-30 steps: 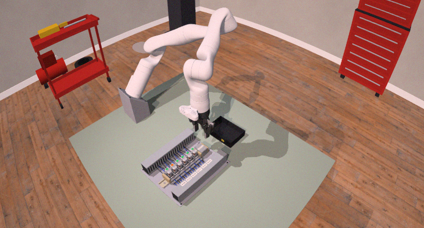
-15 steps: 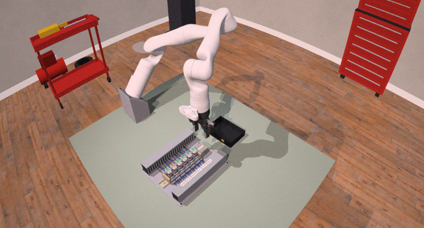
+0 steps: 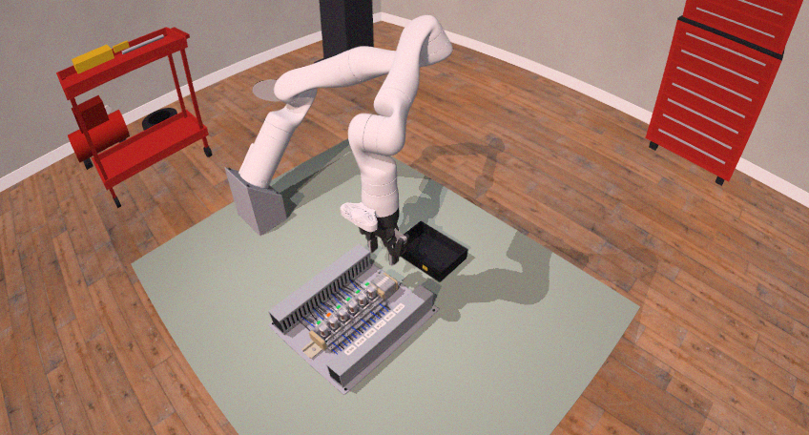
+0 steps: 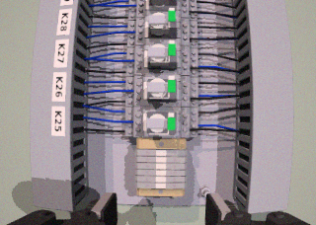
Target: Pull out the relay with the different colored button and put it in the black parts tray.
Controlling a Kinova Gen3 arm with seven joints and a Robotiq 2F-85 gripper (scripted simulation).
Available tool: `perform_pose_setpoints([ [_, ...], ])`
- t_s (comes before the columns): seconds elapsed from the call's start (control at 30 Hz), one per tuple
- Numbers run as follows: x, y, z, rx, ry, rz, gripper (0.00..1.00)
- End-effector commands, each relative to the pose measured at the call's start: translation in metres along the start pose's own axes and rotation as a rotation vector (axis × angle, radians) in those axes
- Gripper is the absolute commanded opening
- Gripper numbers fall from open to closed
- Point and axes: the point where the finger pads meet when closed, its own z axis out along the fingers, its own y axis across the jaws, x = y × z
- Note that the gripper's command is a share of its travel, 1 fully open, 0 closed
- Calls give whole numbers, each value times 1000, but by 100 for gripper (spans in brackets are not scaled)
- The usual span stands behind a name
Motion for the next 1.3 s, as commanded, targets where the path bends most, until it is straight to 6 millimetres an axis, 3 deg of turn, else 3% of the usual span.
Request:
perform_pose_setpoints([
  [0.0, 11, 0, 0, 2, 1, 7, 61],
  [0.2, 31, 0, 0, 2, 1, 7, 61],
  [0.6, 119, 0, 3, 2, 1, 7, 61],
  [0.67, 119, 0, 3, 2, 1, 7, 61],
  [0.97, 164, 0, 5, 2, 1, 7, 61],
  [1.27, 174, 0, 5, 2, 1, 7, 61],
])
